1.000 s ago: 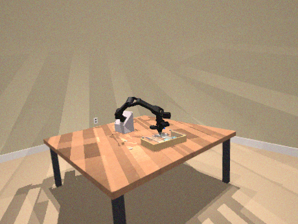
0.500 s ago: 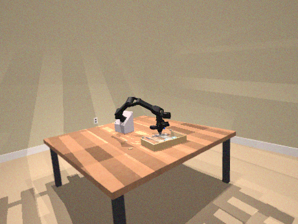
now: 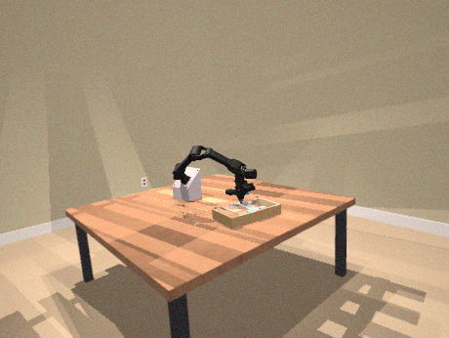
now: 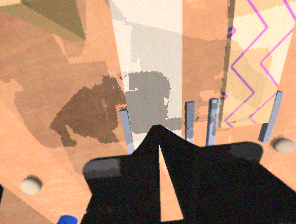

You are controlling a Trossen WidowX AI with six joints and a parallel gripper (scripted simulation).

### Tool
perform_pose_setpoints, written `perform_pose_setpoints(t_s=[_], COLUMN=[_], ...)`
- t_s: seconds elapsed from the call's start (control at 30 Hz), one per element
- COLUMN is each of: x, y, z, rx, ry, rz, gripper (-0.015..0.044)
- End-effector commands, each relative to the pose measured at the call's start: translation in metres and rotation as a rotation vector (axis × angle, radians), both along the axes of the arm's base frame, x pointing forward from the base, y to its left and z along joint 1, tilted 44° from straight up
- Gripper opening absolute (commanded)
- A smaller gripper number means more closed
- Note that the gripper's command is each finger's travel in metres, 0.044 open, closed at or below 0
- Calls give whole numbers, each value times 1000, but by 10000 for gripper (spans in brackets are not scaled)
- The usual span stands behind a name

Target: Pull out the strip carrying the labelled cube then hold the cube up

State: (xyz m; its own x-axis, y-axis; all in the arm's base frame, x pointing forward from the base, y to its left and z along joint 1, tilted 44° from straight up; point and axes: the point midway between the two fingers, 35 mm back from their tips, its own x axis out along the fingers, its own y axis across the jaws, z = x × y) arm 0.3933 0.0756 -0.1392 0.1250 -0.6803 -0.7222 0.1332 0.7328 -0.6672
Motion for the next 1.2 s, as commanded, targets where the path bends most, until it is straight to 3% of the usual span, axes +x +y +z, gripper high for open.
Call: perform_pose_setpoints(t_s=[0.0, 1.17], x=[-10, -64], y=[-3, -3], z=[-4, -15], rx=[1, 2], ry=[15, 18], rz=[-9, -9], gripper=[0, 0])
